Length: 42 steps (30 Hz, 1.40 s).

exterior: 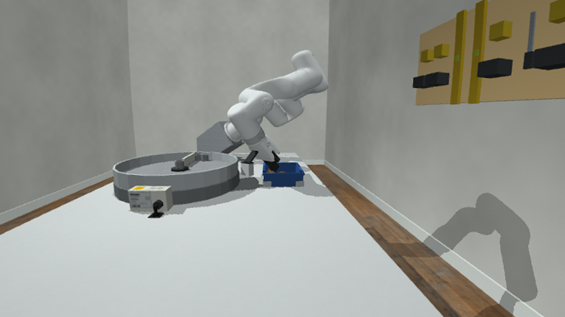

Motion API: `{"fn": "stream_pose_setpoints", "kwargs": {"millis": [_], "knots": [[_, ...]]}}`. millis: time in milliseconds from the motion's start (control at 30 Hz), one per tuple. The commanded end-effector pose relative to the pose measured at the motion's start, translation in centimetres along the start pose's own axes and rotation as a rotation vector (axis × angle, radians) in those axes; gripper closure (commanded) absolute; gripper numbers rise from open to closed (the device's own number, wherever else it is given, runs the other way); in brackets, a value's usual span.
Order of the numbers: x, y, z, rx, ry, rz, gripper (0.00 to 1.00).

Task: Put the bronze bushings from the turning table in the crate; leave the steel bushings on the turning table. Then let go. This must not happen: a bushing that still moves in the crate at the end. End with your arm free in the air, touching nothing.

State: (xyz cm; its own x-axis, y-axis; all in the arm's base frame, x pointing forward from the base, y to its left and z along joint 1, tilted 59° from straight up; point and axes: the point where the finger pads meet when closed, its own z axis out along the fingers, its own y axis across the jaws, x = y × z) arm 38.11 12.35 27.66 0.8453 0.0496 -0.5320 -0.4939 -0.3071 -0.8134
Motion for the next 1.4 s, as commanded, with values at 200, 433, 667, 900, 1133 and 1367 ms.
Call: {"fn": "stream_pose_setpoints", "kwargs": {"millis": [200, 433, 667, 900, 1133, 1367], "knots": [[0.11, -0.05, -0.08, 0.002, 0.004, -0.001, 1.0], [0.11, -0.05, -0.08, 0.002, 0.004, -0.001, 1.0], [0.11, -0.05, -0.08, 0.002, 0.004, -0.001, 0.89], [0.11, -0.05, -0.08, 0.002, 0.004, -0.001, 0.89], [0.11, -0.05, -0.08, 0.002, 0.004, -0.001, 0.89], [0.11, -0.05, -0.08, 0.002, 0.004, -0.001, 0.89]]}}
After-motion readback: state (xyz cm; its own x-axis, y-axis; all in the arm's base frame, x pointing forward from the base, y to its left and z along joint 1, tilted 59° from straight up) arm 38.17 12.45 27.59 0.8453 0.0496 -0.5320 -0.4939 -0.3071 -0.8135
